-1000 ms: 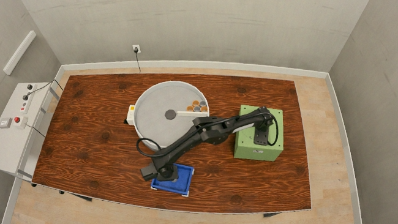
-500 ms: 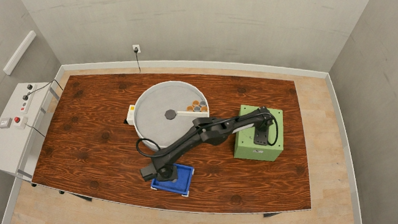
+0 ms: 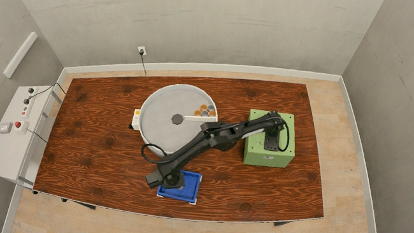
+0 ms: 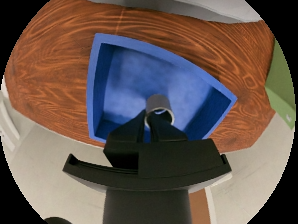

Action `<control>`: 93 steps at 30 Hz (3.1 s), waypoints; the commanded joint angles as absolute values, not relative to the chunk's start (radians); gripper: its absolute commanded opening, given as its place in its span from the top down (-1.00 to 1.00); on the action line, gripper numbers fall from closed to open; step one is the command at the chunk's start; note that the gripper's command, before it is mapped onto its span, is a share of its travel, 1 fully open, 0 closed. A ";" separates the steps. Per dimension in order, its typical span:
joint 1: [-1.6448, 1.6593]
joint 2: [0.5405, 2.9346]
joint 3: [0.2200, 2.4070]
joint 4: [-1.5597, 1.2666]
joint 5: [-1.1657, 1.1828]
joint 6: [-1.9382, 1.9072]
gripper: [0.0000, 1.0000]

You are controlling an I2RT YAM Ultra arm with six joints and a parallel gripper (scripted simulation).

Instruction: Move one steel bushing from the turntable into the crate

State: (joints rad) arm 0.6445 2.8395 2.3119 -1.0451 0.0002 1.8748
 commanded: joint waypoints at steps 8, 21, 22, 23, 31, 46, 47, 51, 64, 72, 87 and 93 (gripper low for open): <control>0.637 2.824 2.350 -1.066 0.006 1.873 1.00; 0.637 2.824 2.350 -1.066 0.006 1.873 1.00; 0.636 2.823 2.349 -1.066 0.006 1.873 1.00; 0.636 2.821 2.348 -1.066 0.006 1.873 1.00; 0.633 2.802 2.332 -1.057 0.006 1.867 1.00; 0.637 2.803 2.312 -1.048 0.006 1.867 1.00; 0.637 2.803 2.312 -1.048 0.006 1.867 1.00; 0.637 2.803 2.312 -1.048 0.006 1.867 1.00; 0.637 2.803 2.312 -1.048 0.006 1.867 1.00; 0.638 2.804 2.299 -1.042 0.005 1.868 1.00; 0.640 2.799 2.289 -1.025 0.006 1.870 1.00; 0.640 2.799 2.289 -1.025 0.006 1.870 1.00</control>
